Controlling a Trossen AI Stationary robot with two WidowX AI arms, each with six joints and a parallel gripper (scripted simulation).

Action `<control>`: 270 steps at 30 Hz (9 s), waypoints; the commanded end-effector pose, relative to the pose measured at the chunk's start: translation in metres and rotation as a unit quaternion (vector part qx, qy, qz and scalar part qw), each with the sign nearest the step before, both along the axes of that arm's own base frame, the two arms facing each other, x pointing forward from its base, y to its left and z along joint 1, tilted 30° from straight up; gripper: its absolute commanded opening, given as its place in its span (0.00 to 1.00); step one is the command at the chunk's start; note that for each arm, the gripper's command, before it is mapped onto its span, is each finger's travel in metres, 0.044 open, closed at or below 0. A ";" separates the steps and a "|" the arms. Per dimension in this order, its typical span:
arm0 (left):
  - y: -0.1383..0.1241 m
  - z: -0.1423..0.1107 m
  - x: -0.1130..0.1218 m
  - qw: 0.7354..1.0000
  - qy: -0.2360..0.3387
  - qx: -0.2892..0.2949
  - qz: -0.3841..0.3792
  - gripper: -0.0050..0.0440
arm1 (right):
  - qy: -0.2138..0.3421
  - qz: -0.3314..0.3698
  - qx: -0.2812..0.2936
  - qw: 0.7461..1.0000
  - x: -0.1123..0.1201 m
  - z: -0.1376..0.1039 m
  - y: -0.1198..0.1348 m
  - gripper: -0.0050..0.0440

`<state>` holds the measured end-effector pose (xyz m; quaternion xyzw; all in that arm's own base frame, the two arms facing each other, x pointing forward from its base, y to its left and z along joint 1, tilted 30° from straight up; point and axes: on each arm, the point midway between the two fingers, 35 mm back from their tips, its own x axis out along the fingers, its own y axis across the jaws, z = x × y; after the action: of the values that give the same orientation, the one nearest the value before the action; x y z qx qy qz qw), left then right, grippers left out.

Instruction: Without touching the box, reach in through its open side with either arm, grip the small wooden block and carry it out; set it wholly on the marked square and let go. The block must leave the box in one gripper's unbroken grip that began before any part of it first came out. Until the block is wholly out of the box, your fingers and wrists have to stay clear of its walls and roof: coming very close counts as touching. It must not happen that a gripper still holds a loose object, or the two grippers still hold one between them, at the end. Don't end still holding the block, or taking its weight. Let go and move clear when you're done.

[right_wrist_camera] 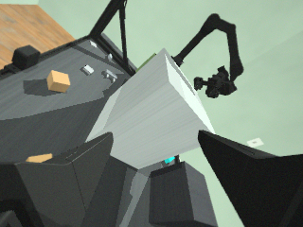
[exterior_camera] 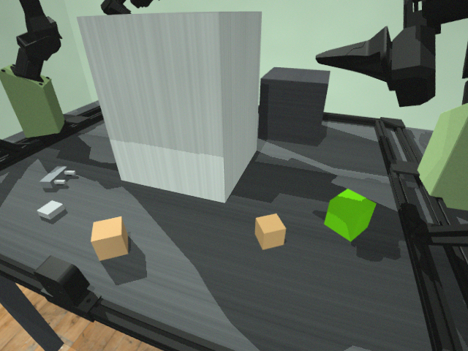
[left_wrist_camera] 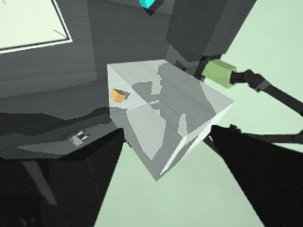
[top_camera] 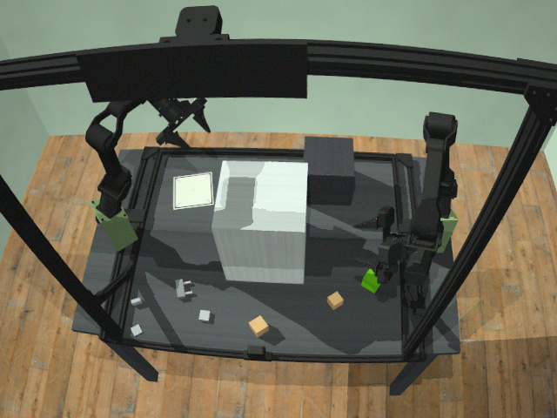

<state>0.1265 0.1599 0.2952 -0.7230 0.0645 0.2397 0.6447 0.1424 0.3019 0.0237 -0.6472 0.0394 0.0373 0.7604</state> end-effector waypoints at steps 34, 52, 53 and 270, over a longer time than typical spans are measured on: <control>0.001 0.006 -0.002 1.000 -0.013 0.000 0.007 0.92 | -0.010 0.010 -0.010 1.000 -0.004 0.000 0.005 0.92; 0.003 0.013 0.007 0.997 -0.005 0.062 -0.035 0.92 | 0.019 -0.023 -0.022 0.999 0.016 -0.010 -0.005 0.92; 0.003 0.013 0.007 0.997 -0.005 0.062 -0.035 0.92 | 0.019 -0.023 -0.022 0.999 0.016 -0.010 -0.005 0.92; -0.006 -0.284 0.195 0.572 0.242 0.745 -0.241 0.92 | 0.098 -0.267 0.425 0.859 0.101 0.268 -0.377 0.92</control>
<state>0.3164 0.1518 0.0100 0.1439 0.1938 0.2005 0.9495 0.2439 -0.0748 0.2911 -0.2197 0.2656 -0.0888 0.9345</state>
